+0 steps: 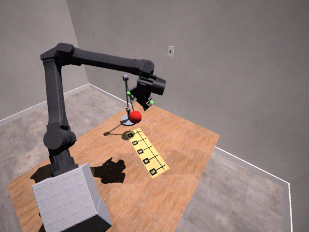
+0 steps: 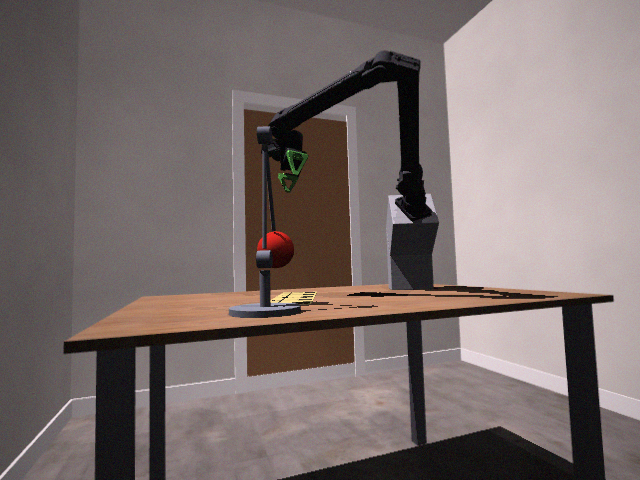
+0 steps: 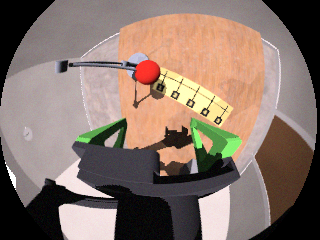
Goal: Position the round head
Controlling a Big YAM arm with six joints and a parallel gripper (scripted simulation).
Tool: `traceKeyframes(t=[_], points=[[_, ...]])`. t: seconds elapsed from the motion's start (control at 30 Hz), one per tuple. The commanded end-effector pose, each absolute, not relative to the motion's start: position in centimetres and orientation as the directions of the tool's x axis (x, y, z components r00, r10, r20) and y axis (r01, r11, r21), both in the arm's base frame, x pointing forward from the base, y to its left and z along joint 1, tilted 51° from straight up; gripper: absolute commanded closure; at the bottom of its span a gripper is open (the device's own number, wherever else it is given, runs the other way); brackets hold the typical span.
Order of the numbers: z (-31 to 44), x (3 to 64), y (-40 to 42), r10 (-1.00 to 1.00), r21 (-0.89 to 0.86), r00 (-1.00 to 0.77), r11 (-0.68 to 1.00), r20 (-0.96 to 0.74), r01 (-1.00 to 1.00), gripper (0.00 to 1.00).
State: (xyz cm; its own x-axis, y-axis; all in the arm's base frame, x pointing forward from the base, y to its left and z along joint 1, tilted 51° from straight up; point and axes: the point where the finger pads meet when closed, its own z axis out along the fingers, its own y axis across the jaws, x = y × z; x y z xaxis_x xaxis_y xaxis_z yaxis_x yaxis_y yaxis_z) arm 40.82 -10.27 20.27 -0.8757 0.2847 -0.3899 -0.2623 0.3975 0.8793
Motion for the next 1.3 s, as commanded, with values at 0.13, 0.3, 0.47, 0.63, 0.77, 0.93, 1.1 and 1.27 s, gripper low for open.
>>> traceKeyframes(t=[0.13, 0.3, 0.47, 0.63, 0.77, 0.93, 1.1, 1.27], points=[[21.4, 41.3, -11.5, 0.290, 0.877, -0.871, 0.400, -0.397, -0.267, 0.00], [21.0, 41.2, -11.1, 0.289, 0.877, -0.871, 0.401, -0.396, -0.266, 0.00], [20.7, 41.0, -10.7, 0.288, 0.877, -0.872, 0.402, -0.396, -0.265, 0.00], [20.5, 40.8, -10.5, 0.287, 0.876, -0.873, 0.402, -0.395, -0.265, 0.00], [20.8, 41.1, -10.1, 0.315, 0.910, -0.895, 0.369, -0.314, -0.190, 0.00], [21.2, 41.4, -9.6, 0.346, 0.942, -0.914, 0.324, -0.210, -0.093, 0.00], [21.7, 41.8, -9.1, 0.372, 0.961, -0.923, 0.276, -0.102, 0.004, 0.00], [21.8, 42.0, -8.8, 0.382, 0.967, -0.923, 0.250, -0.046, 0.055, 0.00]])
